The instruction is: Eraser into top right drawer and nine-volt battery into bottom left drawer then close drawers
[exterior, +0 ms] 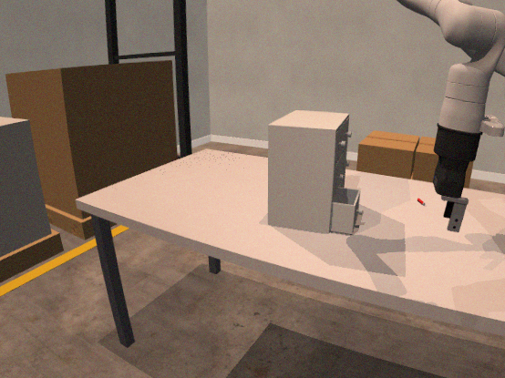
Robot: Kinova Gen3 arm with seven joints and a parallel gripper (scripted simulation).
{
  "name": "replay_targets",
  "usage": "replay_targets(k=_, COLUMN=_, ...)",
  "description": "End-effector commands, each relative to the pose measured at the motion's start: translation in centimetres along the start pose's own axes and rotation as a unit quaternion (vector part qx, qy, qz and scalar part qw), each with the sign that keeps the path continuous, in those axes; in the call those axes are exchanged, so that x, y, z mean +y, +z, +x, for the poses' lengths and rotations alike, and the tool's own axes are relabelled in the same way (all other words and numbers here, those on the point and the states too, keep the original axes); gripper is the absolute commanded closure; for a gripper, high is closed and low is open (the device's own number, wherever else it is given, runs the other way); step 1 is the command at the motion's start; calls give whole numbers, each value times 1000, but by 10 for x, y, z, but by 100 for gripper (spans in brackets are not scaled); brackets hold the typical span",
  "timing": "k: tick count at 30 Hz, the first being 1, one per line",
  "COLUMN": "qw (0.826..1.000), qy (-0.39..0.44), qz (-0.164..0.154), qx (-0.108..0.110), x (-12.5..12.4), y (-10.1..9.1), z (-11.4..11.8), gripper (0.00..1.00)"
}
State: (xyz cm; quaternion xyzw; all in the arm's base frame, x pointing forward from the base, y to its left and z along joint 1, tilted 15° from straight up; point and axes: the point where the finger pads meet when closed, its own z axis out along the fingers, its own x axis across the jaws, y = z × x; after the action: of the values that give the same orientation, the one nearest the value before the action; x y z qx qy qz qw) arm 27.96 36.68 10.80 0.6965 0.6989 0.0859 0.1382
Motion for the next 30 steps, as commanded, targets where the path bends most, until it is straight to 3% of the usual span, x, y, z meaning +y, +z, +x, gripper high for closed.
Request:
replay_targets(k=1, qw=1000, qy=0, qz=-14, qx=3, x=0, y=0, z=2, gripper=0)
replay_targets(k=9, qw=999, qy=-2, qz=-39, qx=2, x=3, y=5, z=1, gripper=0)
replay_targets(k=30, qw=989, qy=4, qz=-145, qx=5, x=16, y=22, z=3, gripper=0)
